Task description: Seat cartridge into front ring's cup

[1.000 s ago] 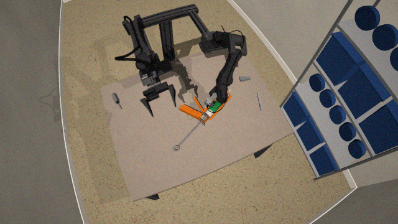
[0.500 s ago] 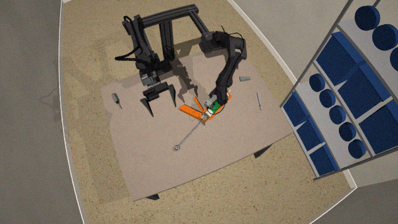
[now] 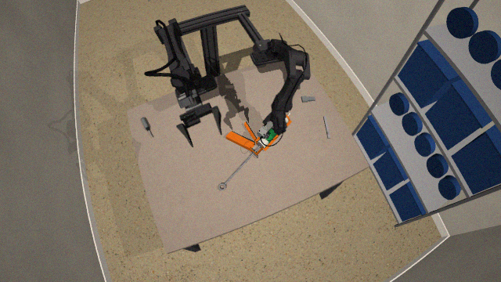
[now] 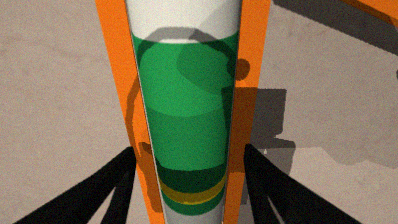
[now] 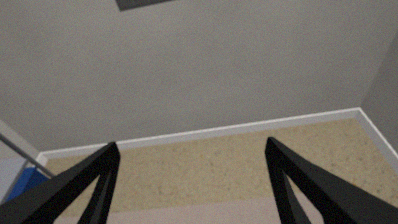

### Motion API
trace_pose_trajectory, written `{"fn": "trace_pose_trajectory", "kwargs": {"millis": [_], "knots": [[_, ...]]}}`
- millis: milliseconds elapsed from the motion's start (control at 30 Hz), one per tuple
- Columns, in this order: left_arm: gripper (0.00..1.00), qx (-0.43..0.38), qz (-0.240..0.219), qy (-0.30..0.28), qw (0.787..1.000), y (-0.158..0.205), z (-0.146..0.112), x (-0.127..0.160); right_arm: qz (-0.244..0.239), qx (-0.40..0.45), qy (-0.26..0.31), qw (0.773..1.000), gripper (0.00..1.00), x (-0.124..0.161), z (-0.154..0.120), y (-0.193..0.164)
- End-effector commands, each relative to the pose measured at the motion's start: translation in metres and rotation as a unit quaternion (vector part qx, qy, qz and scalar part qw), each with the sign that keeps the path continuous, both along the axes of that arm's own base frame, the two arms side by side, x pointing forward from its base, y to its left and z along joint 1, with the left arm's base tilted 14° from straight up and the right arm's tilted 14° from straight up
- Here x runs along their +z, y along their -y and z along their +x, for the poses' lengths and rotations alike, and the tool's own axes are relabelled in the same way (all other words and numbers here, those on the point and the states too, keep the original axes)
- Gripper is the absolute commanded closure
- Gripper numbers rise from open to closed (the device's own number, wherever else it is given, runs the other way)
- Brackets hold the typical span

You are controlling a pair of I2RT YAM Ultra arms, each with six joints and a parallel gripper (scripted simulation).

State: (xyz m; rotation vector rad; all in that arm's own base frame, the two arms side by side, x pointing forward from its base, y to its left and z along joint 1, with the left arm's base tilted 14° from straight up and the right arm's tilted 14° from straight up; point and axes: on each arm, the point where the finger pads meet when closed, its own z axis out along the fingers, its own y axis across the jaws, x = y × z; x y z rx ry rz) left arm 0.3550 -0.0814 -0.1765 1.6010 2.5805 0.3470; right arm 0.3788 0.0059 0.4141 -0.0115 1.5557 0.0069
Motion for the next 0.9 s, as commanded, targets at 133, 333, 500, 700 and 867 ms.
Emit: {"fn": "trace_pose_trajectory", "kwargs": {"millis": [133,333,500,700,867], "knots": [[0.27,-0.011,-0.022,0.035,0.999,0.016,0.027,0.008,-0.004,0.009,0.033,0.999,0.00,0.030,-0.013,-0.004],[0.27,-0.006,-0.018,0.024,1.000,0.009,0.020,0.001,-0.004,0.009,0.033,0.999,0.00,0.030,-0.013,-0.004],[0.27,-0.013,-0.022,0.036,0.999,0.017,0.028,0.008,-0.004,0.009,0.033,0.999,0.00,0.030,-0.013,-0.004],[0.27,-0.005,-0.020,0.029,0.999,0.009,0.022,0.005,-0.004,0.009,0.033,0.999,0.00,0.030,-0.013,-0.004],[0.27,-0.009,-0.018,0.024,1.000,0.012,0.021,-0.003,-0.004,0.009,0.033,0.999,0.00,0.030,-0.013,-0.004]]}}
